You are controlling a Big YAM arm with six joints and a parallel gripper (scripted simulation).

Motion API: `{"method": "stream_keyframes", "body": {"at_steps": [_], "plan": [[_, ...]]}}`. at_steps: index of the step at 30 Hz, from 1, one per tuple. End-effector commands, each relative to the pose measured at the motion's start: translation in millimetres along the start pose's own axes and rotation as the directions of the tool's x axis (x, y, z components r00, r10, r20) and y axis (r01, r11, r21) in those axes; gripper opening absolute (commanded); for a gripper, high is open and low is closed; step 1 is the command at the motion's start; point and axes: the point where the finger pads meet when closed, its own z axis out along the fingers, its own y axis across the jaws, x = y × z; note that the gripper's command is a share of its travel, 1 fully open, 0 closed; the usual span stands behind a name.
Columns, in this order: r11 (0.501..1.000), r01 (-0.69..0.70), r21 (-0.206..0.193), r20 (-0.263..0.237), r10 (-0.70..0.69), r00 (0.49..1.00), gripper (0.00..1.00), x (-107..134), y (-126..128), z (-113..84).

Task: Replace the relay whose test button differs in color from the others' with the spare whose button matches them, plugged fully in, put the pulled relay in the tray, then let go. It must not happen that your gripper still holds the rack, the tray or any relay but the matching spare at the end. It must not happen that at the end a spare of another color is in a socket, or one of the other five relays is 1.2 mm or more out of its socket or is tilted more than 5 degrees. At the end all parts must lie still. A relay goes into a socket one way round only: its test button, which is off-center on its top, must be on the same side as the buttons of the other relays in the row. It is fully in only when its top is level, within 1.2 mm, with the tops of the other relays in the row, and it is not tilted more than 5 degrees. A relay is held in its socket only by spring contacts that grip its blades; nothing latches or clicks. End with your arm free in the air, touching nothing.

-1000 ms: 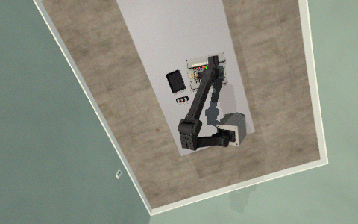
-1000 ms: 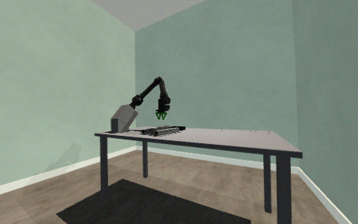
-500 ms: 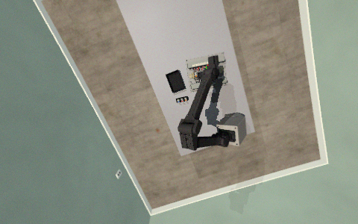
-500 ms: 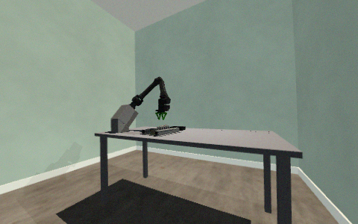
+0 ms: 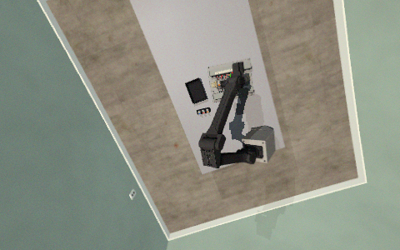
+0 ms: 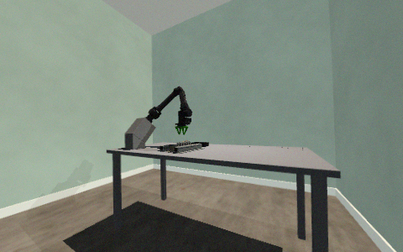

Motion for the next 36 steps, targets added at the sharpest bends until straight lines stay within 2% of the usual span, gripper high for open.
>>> {"method": "stream_keyframes", "body": {"at_steps": [1, 10, 14, 26, 36], "plan": [[0.998, 0.026, 0.054, 0.006, -0.027, 1.0, 0.59, -22, -18, -16.0], [0.998, 0.035, 0.048, 0.007, -0.035, 0.999, 0.59, -80, -15, -13.3], [0.998, 0.037, 0.047, 0.007, -0.037, 0.999, 0.59, -97, -17, -14.3], [0.999, -0.012, 0.033, 0.003, 0.012, 1.0, 0.59, -80, -15, -12.1], [0.999, -0.005, 0.048, 0.005, 0.004, 1.0, 0.59, -84, -17, -20.5]]}}
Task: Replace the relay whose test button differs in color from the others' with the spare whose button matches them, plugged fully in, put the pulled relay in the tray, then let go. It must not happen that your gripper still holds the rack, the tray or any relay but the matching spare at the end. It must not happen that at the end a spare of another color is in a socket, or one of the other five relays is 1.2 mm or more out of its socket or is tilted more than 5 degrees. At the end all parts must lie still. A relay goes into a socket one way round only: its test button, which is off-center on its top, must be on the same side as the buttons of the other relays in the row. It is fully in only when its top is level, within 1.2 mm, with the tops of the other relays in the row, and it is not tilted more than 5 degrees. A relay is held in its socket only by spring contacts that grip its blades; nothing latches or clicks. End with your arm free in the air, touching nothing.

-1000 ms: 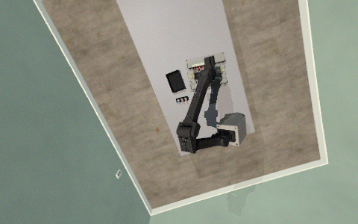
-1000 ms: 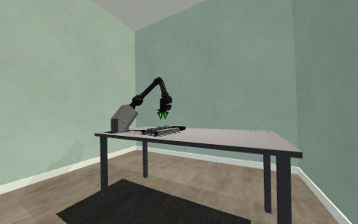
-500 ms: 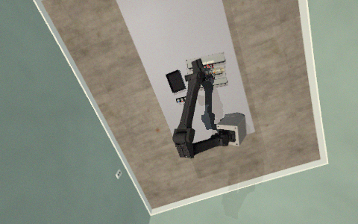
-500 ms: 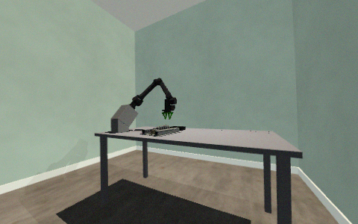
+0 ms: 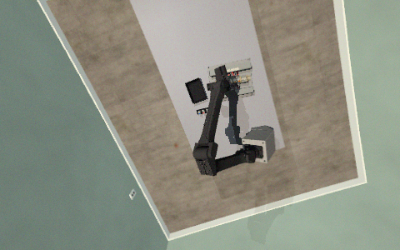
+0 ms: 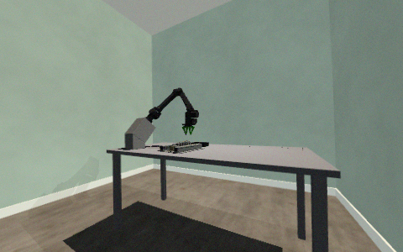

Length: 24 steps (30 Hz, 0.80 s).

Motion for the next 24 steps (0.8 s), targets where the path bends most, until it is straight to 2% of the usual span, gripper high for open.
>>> {"method": "stream_keyframes", "body": {"at_steps": [1, 24], "plan": [[0.999, -0.015, 0.049, 0.003, 0.015, 1.0, 0.59, 0.5, -17.1, -23.7], [0.999, -0.013, 0.052, 0.004, 0.012, 1.0, 0.59, -0.1, -17.5, -25.6]]}}
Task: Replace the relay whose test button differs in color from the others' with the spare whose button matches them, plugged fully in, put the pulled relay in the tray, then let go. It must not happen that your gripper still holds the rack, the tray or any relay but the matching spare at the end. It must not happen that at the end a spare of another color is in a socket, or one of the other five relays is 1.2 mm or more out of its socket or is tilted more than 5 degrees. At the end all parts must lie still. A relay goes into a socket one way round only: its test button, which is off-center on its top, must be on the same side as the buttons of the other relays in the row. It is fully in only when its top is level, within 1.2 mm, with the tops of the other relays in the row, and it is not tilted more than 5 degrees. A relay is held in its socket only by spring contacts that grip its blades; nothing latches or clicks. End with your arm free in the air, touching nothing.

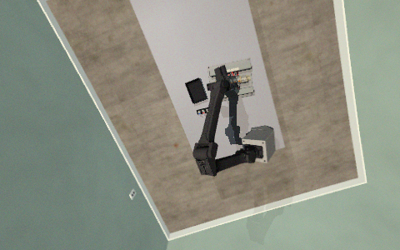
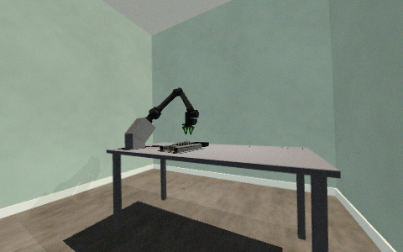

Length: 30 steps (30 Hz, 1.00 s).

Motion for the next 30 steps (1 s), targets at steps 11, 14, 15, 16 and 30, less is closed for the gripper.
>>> {"method": "stream_keyframes", "body": {"at_steps": [11, 14, 15, 16, 30], "plan": [[0.999, -0.013, 0.051, 0.004, 0.013, 1.0, 0.59, 0, -17, -25.2], [0.999, -0.013, 0.051, 0.004, 0.013, 1.0, 0.59, 0, -17, -25.2], [0.999, -0.013, 0.051, 0.004, 0.013, 1.0, 0.59, 0, -17, -25.2], [0.999, -0.013, 0.051, 0.004, 0.013, 1.0, 0.59, 1, -17, -25.0], [0.999, -0.015, 0.03, 0.003, 0.015, 1.0, 0.59, 59, -6, 5.2]]}}
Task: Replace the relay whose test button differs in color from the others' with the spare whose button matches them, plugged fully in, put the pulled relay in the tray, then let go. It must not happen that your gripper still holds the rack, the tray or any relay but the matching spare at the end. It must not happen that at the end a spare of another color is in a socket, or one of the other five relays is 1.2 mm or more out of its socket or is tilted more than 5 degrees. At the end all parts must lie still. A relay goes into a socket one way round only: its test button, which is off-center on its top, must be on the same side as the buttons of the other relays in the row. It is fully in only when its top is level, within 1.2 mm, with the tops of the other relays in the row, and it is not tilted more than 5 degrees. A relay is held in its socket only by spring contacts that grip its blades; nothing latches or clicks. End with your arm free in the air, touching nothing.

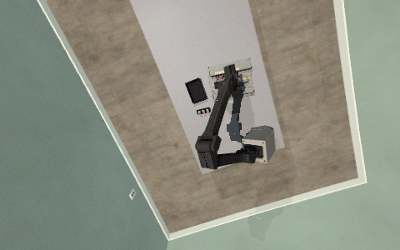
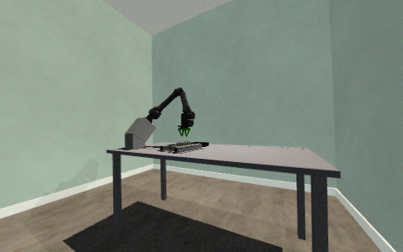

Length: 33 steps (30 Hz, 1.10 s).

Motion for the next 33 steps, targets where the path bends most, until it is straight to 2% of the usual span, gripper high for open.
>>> {"method": "stream_keyframes", "body": {"at_steps": [1, 9, 33], "plan": [[0.999, 0.024, 0.046, 0.009, -0.024, 1.0, 0.59, 7, -12, -13.6], [0.996, 0.065, 0.069, 0.011, -0.066, 0.998, 0.59, -9, -24, -20.2], [0.996, 0.067, 0.063, 0.011, -0.067, 0.998, 0.59, -11, -21, -17.6]]}}
